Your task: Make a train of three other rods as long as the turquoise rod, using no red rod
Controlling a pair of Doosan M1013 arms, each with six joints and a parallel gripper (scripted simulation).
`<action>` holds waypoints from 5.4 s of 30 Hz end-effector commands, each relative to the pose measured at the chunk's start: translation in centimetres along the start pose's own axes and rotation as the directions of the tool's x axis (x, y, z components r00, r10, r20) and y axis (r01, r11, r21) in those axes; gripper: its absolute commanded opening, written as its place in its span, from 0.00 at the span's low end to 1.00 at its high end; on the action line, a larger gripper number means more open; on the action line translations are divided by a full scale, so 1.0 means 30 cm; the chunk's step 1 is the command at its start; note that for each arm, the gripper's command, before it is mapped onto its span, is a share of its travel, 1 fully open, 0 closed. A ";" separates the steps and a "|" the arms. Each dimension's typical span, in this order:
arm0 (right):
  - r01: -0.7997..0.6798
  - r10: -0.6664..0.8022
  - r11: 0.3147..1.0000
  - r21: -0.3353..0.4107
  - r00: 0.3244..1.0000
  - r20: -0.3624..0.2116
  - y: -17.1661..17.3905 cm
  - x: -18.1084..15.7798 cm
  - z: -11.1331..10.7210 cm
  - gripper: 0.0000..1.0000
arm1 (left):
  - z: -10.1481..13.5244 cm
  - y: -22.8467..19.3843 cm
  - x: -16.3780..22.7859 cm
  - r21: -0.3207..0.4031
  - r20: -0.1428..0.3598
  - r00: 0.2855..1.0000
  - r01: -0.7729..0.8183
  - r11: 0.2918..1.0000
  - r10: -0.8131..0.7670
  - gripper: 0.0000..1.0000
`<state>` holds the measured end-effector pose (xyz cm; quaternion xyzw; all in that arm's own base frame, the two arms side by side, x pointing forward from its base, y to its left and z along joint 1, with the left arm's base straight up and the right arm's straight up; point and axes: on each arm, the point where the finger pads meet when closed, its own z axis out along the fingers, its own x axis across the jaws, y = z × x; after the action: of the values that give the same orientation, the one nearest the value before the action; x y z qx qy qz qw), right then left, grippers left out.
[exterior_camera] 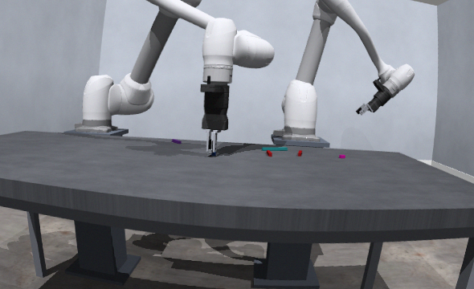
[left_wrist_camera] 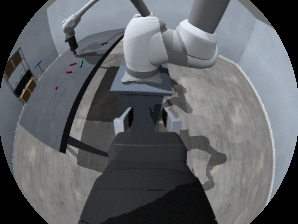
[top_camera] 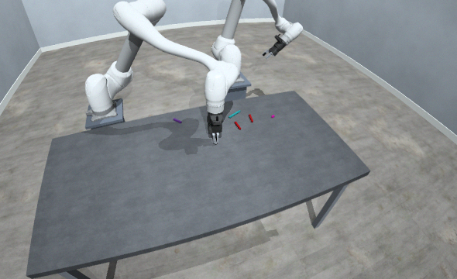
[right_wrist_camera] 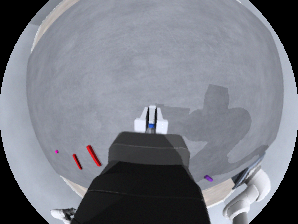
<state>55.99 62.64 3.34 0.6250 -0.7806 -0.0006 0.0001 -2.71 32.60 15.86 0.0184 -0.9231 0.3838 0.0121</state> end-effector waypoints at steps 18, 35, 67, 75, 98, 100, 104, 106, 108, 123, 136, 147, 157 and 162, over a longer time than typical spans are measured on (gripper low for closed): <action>-0.001 0.001 1.000 0.003 1.000 0.000 0.007 -0.005 0.028 0.24 | 0.005 -0.006 0.008 -0.003 0.001 1.000 0.002 1.000 -0.002 1.00; -0.001 0.001 1.000 0.003 1.000 0.000 0.007 -0.005 0.038 0.24 | 0.005 -0.006 0.008 -0.003 0.001 1.000 0.002 1.000 -0.002 1.00; -0.001 0.001 1.000 0.003 1.000 0.000 0.007 -0.005 0.038 0.24 | 0.005 -0.006 0.008 -0.003 0.001 1.000 0.002 1.000 -0.002 1.00; -0.001 0.001 1.000 0.003 1.000 0.000 0.011 -0.005 0.038 0.24 | 0.005 -0.006 0.008 -0.003 0.001 1.000 0.002 1.000 -0.002 1.00; -0.001 0.001 1.000 0.004 1.000 0.001 0.018 -0.005 0.034 0.24 | 0.005 -0.006 0.008 -0.003 0.001 1.000 0.002 1.000 -0.002 1.00; -0.001 0.001 1.000 0.004 1.000 0.001 0.018 -0.005 0.034 0.24 | 0.005 -0.006 0.008 -0.003 0.001 1.000 0.002 1.000 -0.002 1.00; -0.001 0.001 1.000 0.004 1.000 0.001 0.018 -0.005 0.034 0.24 | 0.005 -0.006 0.008 -0.003 0.001 1.000 0.002 1.000 -0.002 1.00; -0.001 0.001 1.000 0.004 1.000 0.001 0.018 -0.005 0.034 0.24 | 0.005 -0.006 0.008 -0.003 0.001 1.000 0.002 1.000 -0.002 1.00; -0.001 0.001 1.000 0.004 1.000 0.001 0.018 -0.005 0.034 0.30 | 0.005 -0.006 0.008 -0.003 0.001 1.000 0.002 1.000 -0.002 1.00; -0.001 0.001 1.000 0.004 1.000 0.001 0.018 -0.005 0.034 0.54 | 0.005 -0.006 0.008 -0.003 0.001 1.000 0.002 1.000 -0.002 1.00; -0.001 0.001 1.000 0.004 1.000 0.000 0.017 -0.006 0.008 0.54 | 0.005 -0.006 0.008 -0.003 0.001 1.000 0.002 1.000 -0.002 1.00; -0.001 0.001 1.000 0.005 1.000 0.002 0.015 -0.009 -0.124 0.54 | 0.005 -0.006 0.008 -0.003 0.001 1.000 0.002 1.000 -0.002 1.00; -0.001 0.001 1.000 0.005 1.000 0.002 0.016 -0.009 -0.253 0.54 | 0.005 -0.006 0.008 -0.003 0.001 1.000 0.002 1.000 -0.002 1.00; -0.001 0.001 1.000 0.004 1.000 0.000 0.017 -0.006 -0.275 0.54 | 0.005 -0.006 0.008 -0.003 0.001 1.000 0.002 1.000 -0.002 1.00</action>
<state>55.74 62.76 11.04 0.6251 -0.7805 -0.0008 -0.0009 -2.71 32.60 15.86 0.0184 -0.9231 0.3838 0.0121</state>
